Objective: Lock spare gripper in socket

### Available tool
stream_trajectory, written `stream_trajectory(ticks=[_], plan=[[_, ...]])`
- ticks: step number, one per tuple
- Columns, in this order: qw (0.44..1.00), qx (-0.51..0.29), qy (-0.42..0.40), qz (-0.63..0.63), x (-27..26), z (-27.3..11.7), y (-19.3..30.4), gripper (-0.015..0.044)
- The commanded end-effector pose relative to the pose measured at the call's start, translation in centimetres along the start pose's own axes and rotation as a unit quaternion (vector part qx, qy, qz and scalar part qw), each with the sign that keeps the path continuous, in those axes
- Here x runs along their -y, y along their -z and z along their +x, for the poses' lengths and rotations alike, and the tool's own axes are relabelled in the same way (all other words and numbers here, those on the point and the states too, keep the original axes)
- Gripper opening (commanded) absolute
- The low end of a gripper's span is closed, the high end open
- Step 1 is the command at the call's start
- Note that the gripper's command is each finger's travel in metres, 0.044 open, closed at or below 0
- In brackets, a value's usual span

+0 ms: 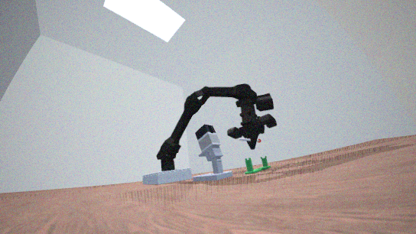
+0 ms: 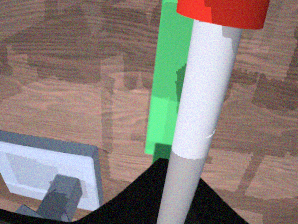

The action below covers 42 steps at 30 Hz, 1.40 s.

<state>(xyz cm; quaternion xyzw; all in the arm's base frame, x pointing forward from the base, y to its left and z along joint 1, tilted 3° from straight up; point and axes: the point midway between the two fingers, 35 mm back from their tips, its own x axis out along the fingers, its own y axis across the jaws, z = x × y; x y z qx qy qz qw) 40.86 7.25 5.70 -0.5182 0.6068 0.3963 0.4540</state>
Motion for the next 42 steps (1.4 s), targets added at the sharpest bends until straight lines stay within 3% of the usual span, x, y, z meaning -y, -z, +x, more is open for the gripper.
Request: stream_trajectory(ticks=[1, 42], plan=[[1.000, 0.002, 0.003, -0.012, 0.0, 0.0, 0.0, 0.0000], [1.000, 0.003, 0.000, -0.014, -9.5, -1.9, 0.1, 0.0000]])
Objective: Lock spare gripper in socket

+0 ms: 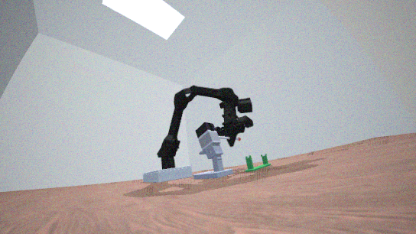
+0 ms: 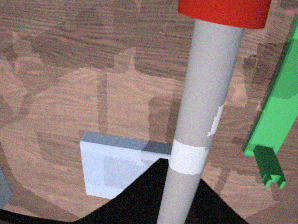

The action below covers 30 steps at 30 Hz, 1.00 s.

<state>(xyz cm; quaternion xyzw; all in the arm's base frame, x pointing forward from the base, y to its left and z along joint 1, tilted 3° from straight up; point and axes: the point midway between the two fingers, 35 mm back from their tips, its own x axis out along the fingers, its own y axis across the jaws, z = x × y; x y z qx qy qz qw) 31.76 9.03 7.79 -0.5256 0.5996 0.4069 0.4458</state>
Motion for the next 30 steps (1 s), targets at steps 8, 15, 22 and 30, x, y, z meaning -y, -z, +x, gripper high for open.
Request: stream_trajectory(ticks=[8, 15, 22, 30], plan=[[1.000, 0.003, -0.001, 0.002, -0.1, 3.2, -0.9, 0.0000], [1.000, 0.004, 0.001, 0.002, -0.3, 5.2, -1.4, 0.0000], [1.000, 0.004, -0.001, 0.002, -0.2, 4.8, -0.7, 0.0000], [1.000, 0.004, 0.001, 0.002, -0.3, 5.2, -0.3, 0.0000]])
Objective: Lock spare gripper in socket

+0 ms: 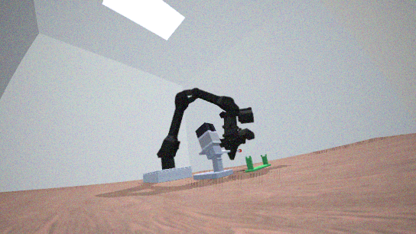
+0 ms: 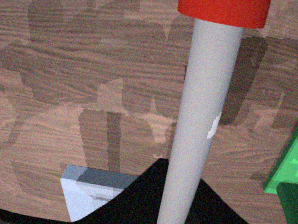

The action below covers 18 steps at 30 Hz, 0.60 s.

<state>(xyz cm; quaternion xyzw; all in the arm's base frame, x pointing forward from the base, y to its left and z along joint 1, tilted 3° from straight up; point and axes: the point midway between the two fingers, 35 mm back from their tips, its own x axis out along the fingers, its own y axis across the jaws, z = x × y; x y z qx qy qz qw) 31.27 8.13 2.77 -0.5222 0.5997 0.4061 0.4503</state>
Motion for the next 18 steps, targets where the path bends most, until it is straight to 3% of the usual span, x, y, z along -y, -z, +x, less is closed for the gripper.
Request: stream_trajectory(ticks=[1, 18], plan=[[1.000, 0.000, 0.001, -0.002, 0.0, 0.1, 0.2, 0.0000], [1.000, 0.001, 0.000, -0.002, 0.1, 0.3, 1.3, 0.0000]])
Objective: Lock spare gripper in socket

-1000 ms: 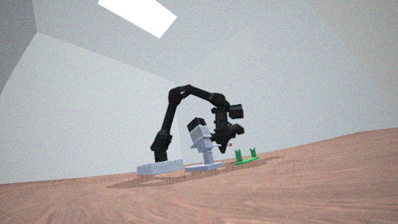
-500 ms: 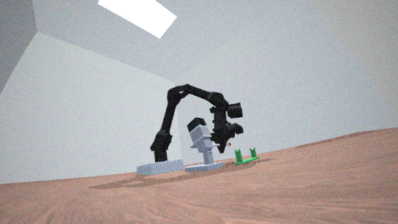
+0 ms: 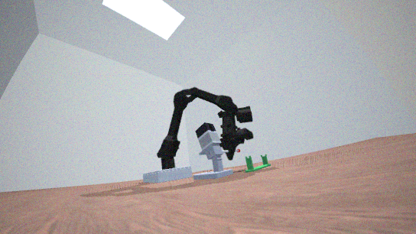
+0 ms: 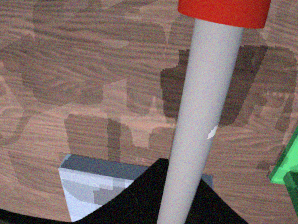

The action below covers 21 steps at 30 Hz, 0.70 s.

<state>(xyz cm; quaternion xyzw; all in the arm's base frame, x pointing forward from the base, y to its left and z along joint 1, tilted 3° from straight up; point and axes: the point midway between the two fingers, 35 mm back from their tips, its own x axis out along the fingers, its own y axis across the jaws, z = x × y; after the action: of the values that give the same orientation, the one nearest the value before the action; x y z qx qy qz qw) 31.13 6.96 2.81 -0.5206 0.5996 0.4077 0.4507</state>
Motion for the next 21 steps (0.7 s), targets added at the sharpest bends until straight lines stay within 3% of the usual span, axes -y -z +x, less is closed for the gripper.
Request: stream_trajectory(ticks=[1, 21], plan=[[1.000, -0.001, 0.001, -0.002, 0.1, 0.0, 0.2, 0.0000], [1.000, -0.001, -0.002, -0.003, 0.2, 0.3, 1.6, 0.0000]])
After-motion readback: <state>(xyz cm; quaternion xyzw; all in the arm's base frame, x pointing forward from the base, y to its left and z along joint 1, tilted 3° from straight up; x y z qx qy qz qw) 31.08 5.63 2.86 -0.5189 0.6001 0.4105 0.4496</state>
